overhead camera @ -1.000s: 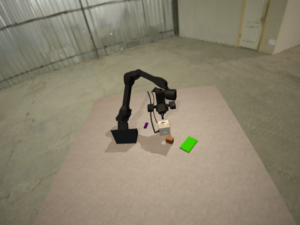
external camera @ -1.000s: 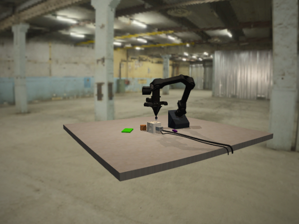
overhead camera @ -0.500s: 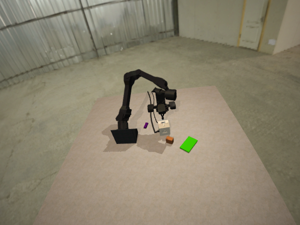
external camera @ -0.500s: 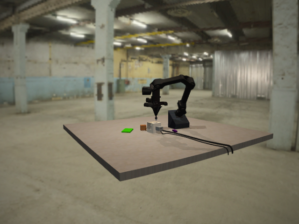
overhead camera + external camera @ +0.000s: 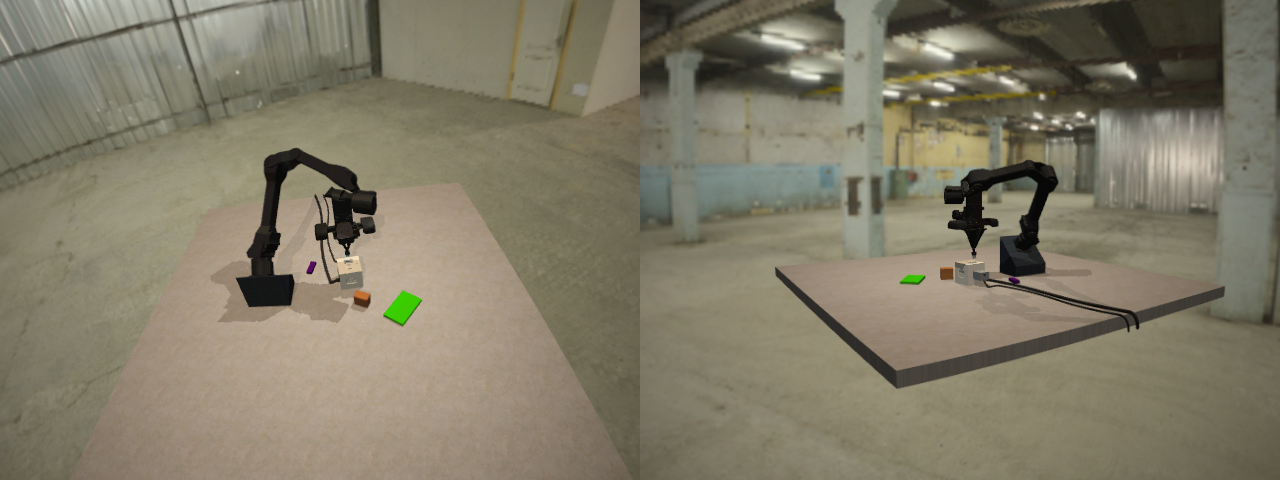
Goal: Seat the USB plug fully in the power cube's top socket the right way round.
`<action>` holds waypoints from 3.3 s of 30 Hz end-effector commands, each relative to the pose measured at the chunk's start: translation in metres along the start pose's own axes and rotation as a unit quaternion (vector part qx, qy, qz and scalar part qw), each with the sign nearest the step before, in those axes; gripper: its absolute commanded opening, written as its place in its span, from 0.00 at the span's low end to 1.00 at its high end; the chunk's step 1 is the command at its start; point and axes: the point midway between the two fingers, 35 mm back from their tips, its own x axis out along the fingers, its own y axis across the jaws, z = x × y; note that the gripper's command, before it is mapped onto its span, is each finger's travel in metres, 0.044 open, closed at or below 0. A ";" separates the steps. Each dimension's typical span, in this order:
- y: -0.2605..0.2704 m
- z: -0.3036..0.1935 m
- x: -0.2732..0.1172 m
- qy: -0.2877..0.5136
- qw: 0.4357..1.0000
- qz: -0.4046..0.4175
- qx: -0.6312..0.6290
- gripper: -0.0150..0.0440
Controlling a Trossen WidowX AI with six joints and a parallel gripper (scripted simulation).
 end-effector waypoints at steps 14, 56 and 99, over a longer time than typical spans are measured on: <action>0.000 0.002 0.002 -0.006 1.000 0.000 -0.002 0.25; 0.000 0.004 0.007 -0.016 1.000 0.001 -0.011 0.25; 0.000 0.005 0.012 -0.020 1.000 0.001 -0.015 0.25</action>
